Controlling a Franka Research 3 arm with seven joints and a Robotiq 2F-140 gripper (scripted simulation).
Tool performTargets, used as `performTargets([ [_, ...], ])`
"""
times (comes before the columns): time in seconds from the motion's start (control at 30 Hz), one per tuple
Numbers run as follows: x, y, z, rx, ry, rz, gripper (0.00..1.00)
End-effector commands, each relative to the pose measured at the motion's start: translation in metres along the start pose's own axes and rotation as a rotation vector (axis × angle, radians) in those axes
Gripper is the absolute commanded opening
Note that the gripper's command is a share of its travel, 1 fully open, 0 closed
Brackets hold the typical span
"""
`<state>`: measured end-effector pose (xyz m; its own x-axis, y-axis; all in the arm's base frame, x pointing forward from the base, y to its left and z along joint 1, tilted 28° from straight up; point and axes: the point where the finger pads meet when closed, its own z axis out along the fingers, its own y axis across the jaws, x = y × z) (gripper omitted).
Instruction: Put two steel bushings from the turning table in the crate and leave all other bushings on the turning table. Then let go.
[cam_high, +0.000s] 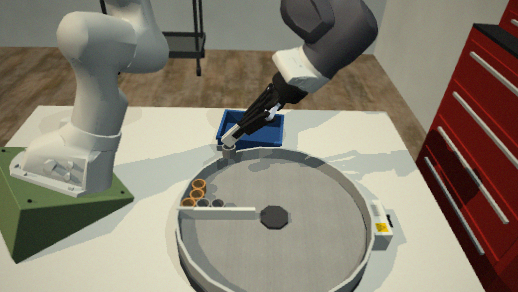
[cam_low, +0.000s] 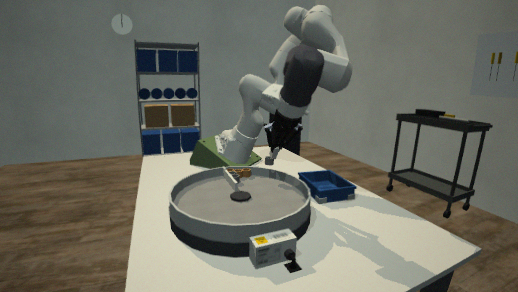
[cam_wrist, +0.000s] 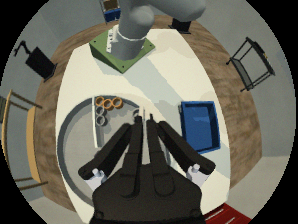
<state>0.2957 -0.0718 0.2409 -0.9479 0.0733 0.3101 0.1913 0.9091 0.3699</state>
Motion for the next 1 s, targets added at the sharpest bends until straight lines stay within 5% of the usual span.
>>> performTargets([
  [0.0, -0.001, 0.042, -0.002, -0.02, 0.011, 0.069, 0.0],
  [0.13, -0.005, 0.063, -0.005, -0.02, 0.011, 0.069, 0.0],
  [0.53, -0.023, 0.185, -0.018, -0.02, 0.011, 0.069, 0.0],
  [0.97, -0.028, 0.216, -0.021, -0.02, 0.011, 0.069, 0.0],
])
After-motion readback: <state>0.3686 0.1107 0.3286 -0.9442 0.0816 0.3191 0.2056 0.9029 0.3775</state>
